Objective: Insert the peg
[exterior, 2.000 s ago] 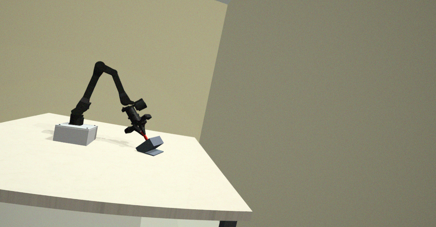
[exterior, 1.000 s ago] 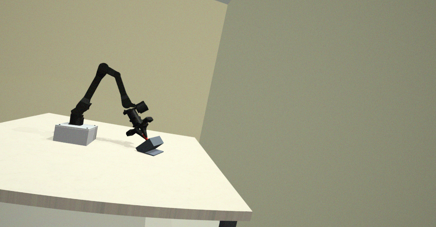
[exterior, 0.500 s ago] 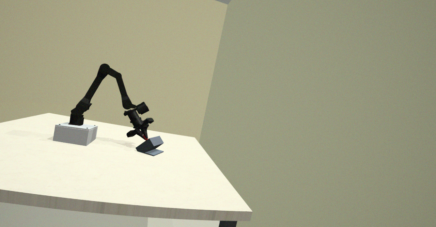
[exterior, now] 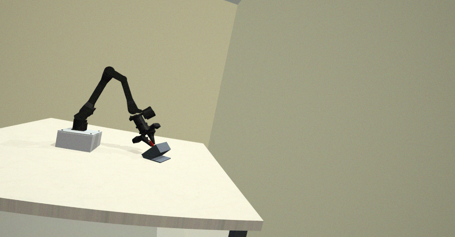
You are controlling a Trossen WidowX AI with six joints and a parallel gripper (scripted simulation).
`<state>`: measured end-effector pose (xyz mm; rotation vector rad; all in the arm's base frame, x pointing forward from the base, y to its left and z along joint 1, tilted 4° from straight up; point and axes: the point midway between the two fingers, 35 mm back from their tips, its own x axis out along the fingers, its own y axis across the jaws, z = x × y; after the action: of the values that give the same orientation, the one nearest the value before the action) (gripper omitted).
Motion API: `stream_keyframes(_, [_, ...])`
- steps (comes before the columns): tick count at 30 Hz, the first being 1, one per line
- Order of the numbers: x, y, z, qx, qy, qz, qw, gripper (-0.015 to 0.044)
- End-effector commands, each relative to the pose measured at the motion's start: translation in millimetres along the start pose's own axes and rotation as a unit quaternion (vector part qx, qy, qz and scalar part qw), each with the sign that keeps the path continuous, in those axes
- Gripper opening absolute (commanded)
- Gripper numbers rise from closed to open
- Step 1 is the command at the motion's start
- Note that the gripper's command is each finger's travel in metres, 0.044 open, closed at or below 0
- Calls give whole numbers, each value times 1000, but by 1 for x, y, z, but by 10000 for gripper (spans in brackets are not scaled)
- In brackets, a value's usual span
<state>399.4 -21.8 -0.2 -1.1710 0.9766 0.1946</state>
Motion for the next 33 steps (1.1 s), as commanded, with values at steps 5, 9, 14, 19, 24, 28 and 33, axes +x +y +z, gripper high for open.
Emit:
stream_keyframes(5, [0,0,0,0,0,0,1000,289])
stream_keyframes(9, [-1,0,0,0,0,0,1000,394])
stream_keyframes(14, [-7,-1,1,0,0,0,1000,440])
stream_keyframes(19, [-13,-1,2,-1,0,1,1000,440])
stream_keyframes(24, [-19,-2,3,-1,-1,1,1000,440])
stream_keyframes(28, [-25,-2,3,-1,-1,1,1000,440])
stream_keyframes(33, [-31,-3,4,-2,-1,2,1000,440])
